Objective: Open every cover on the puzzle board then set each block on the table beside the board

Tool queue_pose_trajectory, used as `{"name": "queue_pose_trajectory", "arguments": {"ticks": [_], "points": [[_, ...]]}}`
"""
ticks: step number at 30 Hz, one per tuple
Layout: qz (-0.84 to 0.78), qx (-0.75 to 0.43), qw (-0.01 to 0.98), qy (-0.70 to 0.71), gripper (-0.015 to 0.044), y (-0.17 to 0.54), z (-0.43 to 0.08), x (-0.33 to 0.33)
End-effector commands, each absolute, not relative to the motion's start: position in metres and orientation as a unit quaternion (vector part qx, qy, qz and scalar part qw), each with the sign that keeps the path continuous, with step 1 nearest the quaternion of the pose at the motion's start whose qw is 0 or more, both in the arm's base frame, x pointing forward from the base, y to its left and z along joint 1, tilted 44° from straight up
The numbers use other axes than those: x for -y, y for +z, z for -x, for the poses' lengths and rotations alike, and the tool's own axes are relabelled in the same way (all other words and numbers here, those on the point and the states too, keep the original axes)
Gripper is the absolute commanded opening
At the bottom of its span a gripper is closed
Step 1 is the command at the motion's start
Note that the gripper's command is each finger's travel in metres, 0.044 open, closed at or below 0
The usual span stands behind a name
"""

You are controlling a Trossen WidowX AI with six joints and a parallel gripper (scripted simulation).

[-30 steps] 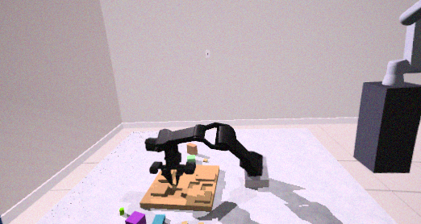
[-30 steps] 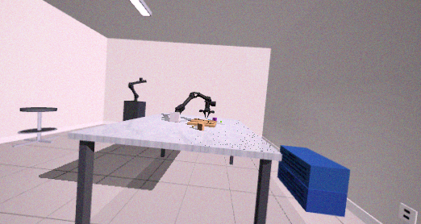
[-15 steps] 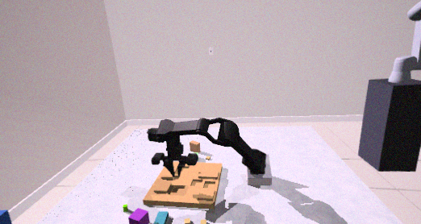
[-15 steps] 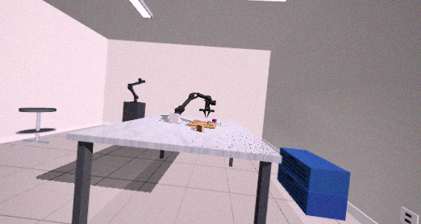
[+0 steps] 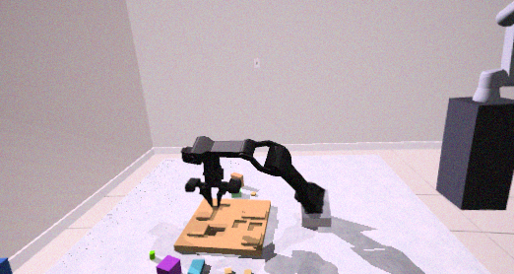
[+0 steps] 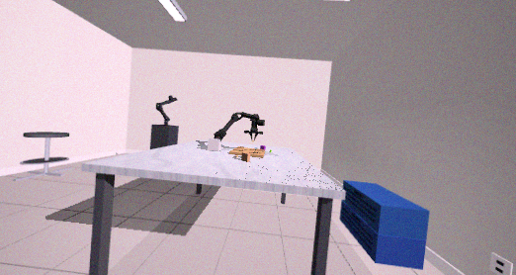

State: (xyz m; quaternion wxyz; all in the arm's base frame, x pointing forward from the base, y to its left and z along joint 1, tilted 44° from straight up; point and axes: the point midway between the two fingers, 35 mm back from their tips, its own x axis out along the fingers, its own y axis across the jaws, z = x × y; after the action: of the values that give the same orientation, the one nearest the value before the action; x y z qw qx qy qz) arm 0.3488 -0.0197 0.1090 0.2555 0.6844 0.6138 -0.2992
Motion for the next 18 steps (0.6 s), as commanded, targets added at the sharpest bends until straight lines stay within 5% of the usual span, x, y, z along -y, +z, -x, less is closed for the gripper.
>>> {"name": "queue_pose_trajectory", "arguments": {"ticks": [1,18], "points": [[-0.681,-0.614,0.255,-0.307,0.0080,0.096,-0.345,0.033],[-0.679,-0.607,0.263,-0.319,0.0080,0.056,-0.328,0.084]]}}
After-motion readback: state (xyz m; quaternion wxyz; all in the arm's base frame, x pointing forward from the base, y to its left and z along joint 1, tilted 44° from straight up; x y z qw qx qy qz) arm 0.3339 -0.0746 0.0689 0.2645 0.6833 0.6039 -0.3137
